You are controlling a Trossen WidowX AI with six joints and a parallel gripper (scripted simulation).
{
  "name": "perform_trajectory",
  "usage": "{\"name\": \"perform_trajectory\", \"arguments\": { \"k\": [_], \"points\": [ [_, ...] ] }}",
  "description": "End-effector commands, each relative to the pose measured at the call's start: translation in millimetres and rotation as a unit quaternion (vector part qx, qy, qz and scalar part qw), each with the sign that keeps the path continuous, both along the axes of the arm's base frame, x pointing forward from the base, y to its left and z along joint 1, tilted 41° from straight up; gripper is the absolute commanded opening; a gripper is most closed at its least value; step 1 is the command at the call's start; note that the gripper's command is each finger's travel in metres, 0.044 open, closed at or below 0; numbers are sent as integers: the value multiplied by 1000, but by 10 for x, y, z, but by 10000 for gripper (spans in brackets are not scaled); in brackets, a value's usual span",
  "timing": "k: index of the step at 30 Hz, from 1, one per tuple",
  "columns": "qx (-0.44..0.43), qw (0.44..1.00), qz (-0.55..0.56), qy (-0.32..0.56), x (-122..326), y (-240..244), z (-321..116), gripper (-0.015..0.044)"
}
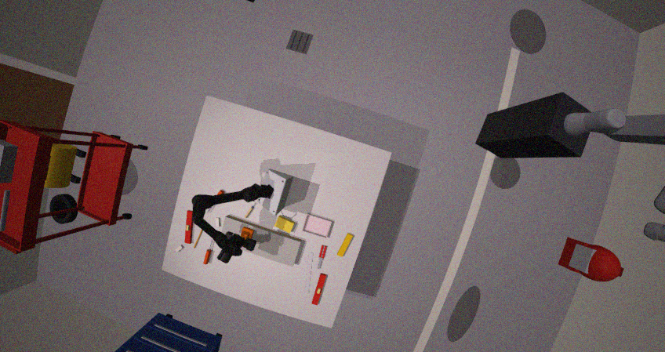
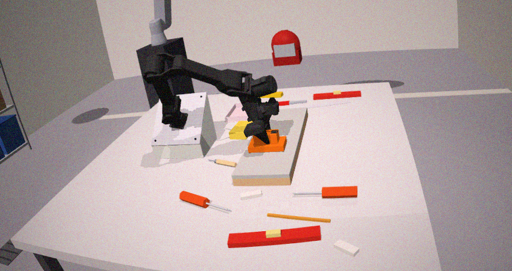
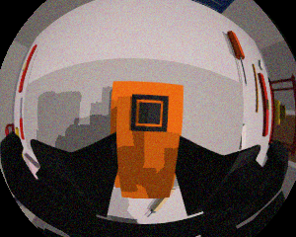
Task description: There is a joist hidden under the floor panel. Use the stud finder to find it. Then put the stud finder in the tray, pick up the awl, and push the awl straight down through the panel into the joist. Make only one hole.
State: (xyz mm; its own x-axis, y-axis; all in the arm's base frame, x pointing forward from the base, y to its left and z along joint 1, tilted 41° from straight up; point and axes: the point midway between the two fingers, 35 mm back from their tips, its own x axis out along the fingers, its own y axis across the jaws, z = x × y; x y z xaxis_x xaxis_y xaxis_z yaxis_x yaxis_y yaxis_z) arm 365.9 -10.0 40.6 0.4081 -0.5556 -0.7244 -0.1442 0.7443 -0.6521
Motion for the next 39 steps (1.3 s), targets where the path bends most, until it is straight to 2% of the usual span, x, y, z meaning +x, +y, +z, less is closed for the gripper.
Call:
{"name": "perform_trajectory", "arguments": {
  "k": [1, 28, 39],
  "points": [
    [-4, 1000, -7, -5, 25, -173, 145, 0],
    [-7, 1000, -7, -6, 145, -851, 761, 0],
    [-5, 1000, -2, -4, 151, -812, 736, 0]
  ]
}}
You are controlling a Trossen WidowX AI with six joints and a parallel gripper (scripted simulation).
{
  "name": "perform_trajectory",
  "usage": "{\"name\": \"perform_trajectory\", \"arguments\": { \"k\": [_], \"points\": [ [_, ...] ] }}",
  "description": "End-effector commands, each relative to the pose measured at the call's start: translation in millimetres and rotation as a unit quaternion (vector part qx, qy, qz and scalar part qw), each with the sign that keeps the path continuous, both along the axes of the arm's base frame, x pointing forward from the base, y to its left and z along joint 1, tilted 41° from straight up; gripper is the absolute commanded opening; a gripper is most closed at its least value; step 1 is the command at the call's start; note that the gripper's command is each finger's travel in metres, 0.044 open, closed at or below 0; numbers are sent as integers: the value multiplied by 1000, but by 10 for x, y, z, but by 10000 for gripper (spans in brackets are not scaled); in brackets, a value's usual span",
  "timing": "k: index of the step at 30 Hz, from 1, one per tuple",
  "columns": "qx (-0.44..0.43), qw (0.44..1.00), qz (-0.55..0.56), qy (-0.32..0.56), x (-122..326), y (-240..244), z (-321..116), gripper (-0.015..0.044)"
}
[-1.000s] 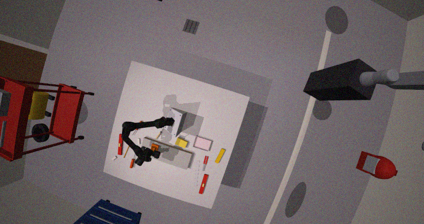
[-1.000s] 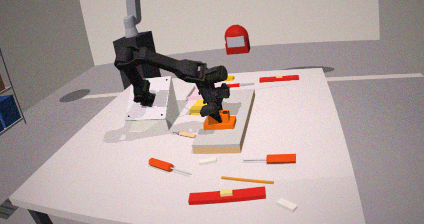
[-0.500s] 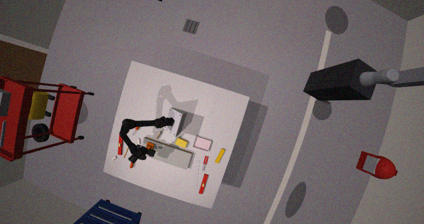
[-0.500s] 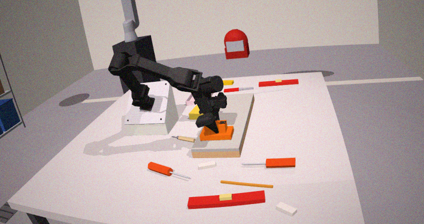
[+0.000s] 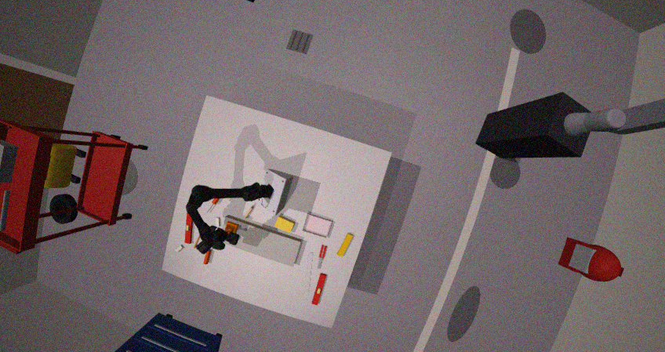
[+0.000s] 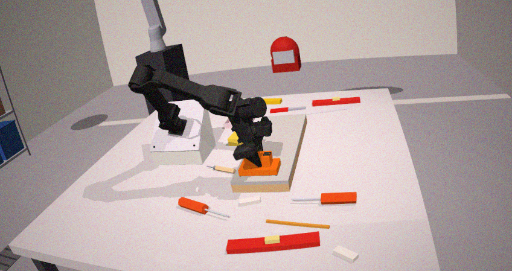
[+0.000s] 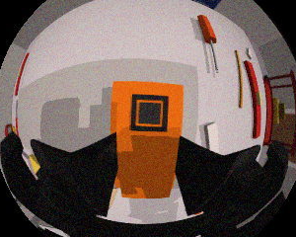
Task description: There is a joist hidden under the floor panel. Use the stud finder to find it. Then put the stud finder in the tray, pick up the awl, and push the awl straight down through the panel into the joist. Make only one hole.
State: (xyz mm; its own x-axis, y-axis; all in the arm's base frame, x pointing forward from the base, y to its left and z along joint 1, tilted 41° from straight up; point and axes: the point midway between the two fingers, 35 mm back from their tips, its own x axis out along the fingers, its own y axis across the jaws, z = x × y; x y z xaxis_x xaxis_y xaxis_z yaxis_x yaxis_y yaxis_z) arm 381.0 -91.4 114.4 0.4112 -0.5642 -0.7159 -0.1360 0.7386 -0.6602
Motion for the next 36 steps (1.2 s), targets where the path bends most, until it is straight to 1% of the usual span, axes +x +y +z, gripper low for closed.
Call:
{"name": "perform_trajectory", "arguments": {
  "k": [1, 10, 26, 32, 36],
  "points": [
    [0, 1000, 0, 0, 0, 2, -2, 0],
    [1, 1000, 0, 0, 1, 43, 45, 0],
    [1, 1000, -5, -2, -148, 600, 767, 0],
    [1, 1000, -3, -1, -147, 618, 766, 0],
    [5, 1000, 21, 15, -92, 795, 646, 0]
  ]
}}
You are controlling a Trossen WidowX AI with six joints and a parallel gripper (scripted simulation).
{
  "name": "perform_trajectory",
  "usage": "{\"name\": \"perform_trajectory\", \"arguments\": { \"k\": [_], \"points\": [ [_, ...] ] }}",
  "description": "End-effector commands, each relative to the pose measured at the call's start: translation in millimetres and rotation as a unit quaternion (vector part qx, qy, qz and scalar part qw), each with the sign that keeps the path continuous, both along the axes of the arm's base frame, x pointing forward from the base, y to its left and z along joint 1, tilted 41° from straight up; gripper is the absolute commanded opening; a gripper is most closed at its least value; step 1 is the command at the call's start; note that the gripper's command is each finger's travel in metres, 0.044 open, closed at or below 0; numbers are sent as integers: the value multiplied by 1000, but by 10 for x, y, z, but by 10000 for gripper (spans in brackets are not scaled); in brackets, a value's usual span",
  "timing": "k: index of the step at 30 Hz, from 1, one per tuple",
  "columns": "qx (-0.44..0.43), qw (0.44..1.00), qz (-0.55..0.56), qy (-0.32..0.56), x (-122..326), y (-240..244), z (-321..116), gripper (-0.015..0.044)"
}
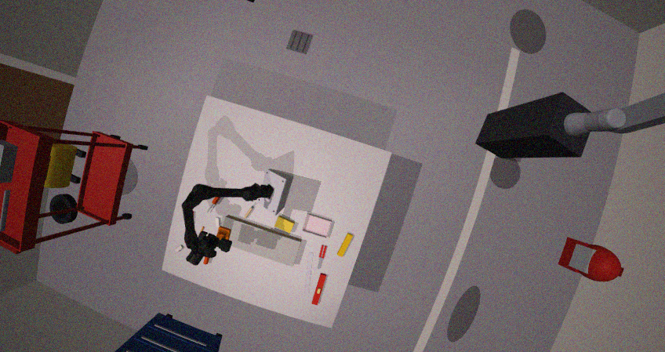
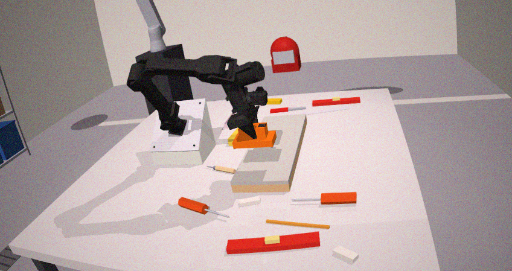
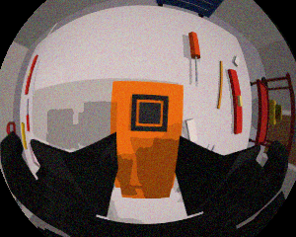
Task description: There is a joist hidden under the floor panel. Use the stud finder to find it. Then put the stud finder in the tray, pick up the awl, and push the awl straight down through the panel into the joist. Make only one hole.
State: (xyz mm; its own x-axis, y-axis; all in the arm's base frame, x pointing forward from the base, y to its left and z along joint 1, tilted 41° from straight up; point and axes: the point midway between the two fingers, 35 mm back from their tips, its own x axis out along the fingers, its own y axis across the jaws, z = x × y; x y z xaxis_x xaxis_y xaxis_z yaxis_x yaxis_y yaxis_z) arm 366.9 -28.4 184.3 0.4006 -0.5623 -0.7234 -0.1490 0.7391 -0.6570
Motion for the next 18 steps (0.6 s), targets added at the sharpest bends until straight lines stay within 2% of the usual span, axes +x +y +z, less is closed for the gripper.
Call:
{"name": "perform_trajectory", "arguments": {
  "k": [1, 18],
  "points": [
    [6, 999, 30, 13, 67, 238, -102, 0],
    [22, 970, 202, 133, 36, 1577, -1045, 0]
  ]
}}
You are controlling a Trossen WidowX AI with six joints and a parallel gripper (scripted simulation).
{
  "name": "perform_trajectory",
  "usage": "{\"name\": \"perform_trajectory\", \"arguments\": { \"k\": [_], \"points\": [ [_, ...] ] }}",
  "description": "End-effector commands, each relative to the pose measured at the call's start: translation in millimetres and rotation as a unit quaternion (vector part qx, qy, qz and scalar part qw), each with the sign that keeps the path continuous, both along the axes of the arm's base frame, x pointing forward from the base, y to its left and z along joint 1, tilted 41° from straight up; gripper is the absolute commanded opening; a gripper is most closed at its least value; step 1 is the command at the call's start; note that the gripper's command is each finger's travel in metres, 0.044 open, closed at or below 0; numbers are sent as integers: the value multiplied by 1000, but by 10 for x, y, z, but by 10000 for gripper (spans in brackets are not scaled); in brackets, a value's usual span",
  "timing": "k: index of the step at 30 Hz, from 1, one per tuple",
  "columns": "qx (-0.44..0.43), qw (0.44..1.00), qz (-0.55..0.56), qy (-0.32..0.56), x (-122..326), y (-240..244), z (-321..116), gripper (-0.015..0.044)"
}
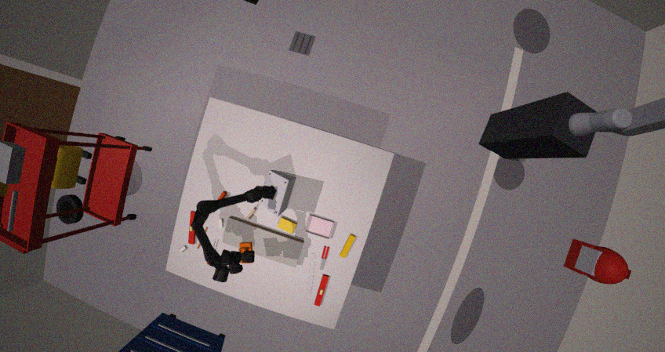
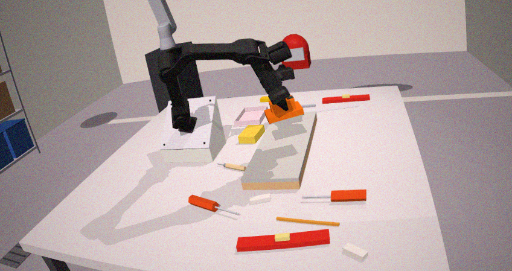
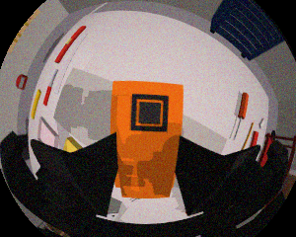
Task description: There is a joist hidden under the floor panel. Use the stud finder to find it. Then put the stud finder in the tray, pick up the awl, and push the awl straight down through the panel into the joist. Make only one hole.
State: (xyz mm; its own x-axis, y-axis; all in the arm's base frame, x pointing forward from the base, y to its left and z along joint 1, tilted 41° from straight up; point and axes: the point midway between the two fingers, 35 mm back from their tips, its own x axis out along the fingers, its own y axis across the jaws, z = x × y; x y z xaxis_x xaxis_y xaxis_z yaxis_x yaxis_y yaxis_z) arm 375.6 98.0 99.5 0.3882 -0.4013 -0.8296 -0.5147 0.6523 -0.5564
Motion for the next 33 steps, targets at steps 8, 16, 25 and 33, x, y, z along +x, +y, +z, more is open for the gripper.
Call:
{"name": "perform_trajectory", "arguments": {
  "k": [8, 16, 25, 33],
  "points": [
    [1, 990, 119, 82, -298, 888, -657, 0],
    [-9, 971, 193, 138, -672, 1380, -1116, 0],
    [-28, 942, 270, 199, -1213, 1799, -1626, 0],
    [-52, 908, 332, 250, -1765, 2029, -2065, 0]
  ]
}}
